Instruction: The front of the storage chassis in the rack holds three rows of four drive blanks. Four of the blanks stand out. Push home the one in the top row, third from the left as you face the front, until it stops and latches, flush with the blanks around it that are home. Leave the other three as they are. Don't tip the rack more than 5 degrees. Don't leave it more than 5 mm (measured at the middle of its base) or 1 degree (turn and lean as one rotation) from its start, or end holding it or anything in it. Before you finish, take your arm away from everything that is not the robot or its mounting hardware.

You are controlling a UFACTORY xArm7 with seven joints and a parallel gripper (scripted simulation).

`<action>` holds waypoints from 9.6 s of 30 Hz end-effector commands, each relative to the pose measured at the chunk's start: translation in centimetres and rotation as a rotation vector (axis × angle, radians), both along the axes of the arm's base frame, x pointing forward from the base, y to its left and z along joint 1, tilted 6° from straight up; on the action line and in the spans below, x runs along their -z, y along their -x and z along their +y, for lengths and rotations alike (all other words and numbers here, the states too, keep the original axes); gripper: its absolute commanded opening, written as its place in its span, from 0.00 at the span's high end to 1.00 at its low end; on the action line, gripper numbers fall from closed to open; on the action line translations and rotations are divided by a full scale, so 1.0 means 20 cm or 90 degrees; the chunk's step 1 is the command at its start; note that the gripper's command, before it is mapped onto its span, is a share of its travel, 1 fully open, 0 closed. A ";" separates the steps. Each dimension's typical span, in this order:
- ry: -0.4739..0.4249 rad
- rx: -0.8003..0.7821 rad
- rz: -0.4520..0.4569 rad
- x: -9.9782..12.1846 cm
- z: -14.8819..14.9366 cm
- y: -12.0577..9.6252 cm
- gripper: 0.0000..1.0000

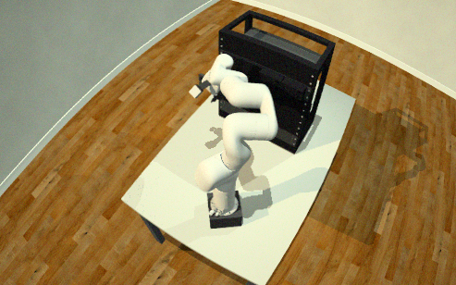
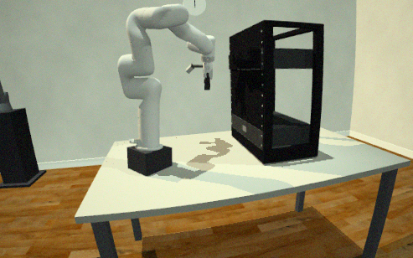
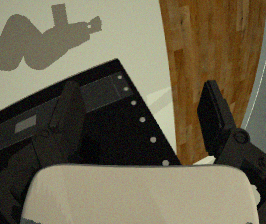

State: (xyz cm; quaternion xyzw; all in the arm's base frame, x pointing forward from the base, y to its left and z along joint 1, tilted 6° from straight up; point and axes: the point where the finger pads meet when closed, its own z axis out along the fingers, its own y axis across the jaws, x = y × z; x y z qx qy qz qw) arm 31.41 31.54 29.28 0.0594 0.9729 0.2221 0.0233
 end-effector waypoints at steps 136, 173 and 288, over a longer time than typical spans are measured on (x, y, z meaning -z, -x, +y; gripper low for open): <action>-0.389 0.336 0.172 -0.62 0.04 0.32 0.00; -0.785 0.656 0.440 -1.14 -0.35 0.24 0.00; -1.663 0.933 1.533 -0.59 -1.65 0.49 0.00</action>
